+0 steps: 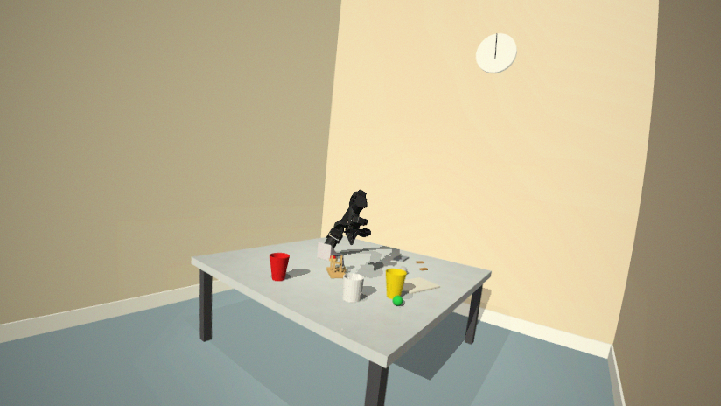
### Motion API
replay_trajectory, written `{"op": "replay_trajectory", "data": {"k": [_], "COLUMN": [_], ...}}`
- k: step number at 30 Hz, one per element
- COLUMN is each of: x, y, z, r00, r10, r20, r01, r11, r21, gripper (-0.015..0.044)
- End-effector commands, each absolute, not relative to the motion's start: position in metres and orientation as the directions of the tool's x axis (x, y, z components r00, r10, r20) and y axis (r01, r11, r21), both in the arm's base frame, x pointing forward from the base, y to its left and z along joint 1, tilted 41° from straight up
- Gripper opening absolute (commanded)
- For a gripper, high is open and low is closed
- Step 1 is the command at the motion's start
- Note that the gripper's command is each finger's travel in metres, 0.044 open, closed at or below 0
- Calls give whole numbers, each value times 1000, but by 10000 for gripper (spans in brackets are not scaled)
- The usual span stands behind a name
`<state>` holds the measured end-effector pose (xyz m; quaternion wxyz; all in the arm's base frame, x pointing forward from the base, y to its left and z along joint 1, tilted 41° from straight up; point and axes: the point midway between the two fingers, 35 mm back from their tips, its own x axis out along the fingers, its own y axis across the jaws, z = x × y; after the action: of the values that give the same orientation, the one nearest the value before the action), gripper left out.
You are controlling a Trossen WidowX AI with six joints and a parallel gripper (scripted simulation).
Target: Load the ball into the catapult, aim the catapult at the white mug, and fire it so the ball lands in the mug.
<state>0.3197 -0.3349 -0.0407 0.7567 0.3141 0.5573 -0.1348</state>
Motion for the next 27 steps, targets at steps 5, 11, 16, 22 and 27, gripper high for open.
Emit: {"op": "replay_trajectory", "data": {"k": [5,11,16,22,27], "x": [309,298,287,273,260], "y": [-301,-276,-256,-232,-214], "z": [-35,-33,-30,-26,-22], "r00": [229,138,60,-35,-114], "r10": [168,185,193,196,193], "r20": [-959,-973,-979,-980,-975], "r01": [390,242,107,-62,-204], "r11": [887,946,974,978,956], "r21": [249,214,198,198,213], "gripper": [0,0,0,0,0]}}
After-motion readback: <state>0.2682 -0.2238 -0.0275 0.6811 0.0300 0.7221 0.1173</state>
